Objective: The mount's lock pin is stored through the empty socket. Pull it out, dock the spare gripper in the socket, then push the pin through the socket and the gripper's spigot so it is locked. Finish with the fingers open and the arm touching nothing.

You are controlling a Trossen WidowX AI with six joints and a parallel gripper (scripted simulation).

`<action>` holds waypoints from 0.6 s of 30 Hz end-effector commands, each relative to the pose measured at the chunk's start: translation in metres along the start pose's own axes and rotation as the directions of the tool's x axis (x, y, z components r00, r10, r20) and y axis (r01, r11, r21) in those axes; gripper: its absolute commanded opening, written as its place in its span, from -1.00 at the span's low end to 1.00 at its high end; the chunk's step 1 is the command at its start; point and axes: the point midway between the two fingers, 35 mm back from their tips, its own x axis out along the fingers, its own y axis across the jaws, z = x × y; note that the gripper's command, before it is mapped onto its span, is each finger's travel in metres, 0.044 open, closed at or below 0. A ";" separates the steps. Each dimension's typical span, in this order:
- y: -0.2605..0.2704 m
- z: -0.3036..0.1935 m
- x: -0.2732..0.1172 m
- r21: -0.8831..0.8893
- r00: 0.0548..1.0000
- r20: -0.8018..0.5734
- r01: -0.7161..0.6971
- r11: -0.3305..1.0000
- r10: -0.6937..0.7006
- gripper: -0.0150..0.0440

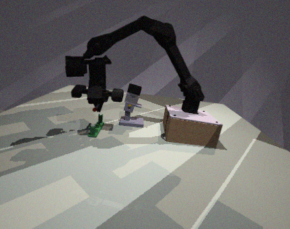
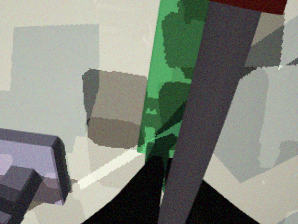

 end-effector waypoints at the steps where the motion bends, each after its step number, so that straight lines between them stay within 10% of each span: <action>1: 0.009 0.002 -0.005 0.005 1.000 0.003 0.003 1.000 -0.003 -0.49; 18: 0.057 0.008 -0.017 -0.002 1.000 0.005 0.000 1.000 0.000 -0.49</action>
